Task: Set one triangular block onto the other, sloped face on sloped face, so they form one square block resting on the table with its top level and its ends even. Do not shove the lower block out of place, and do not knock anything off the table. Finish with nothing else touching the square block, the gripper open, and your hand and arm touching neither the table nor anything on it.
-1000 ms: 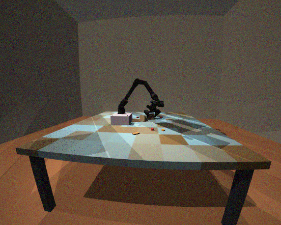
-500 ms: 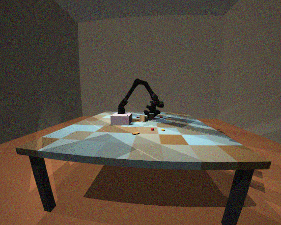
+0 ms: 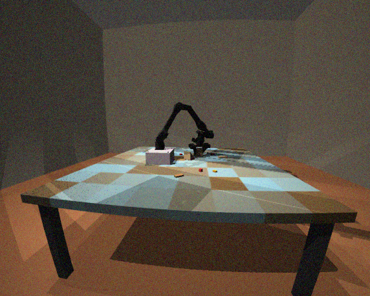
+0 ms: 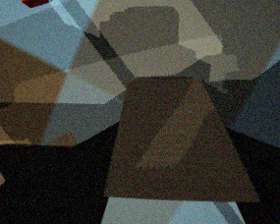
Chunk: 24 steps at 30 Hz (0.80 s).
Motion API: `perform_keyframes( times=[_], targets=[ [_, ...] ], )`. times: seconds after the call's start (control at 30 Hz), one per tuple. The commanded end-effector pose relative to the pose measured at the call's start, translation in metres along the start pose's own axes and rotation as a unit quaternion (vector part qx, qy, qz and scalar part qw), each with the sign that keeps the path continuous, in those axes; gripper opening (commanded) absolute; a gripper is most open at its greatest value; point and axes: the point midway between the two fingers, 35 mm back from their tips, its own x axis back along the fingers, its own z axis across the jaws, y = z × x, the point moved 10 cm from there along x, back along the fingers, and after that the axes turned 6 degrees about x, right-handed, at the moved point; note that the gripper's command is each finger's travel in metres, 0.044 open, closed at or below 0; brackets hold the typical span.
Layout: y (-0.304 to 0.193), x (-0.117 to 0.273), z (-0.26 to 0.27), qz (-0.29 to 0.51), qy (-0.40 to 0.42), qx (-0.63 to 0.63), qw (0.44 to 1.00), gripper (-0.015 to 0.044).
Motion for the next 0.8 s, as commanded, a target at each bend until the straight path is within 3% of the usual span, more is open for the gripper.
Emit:
perform_keyframes(
  times=[0.0,0.77],
  targets=[
    [0.015,0.003,-0.001,0.042,0.003,-0.002,0.999,0.0000],
    [0.112,-0.013,-0.012,0.329,0.035,-0.002,0.944,0.0000]
  ],
)
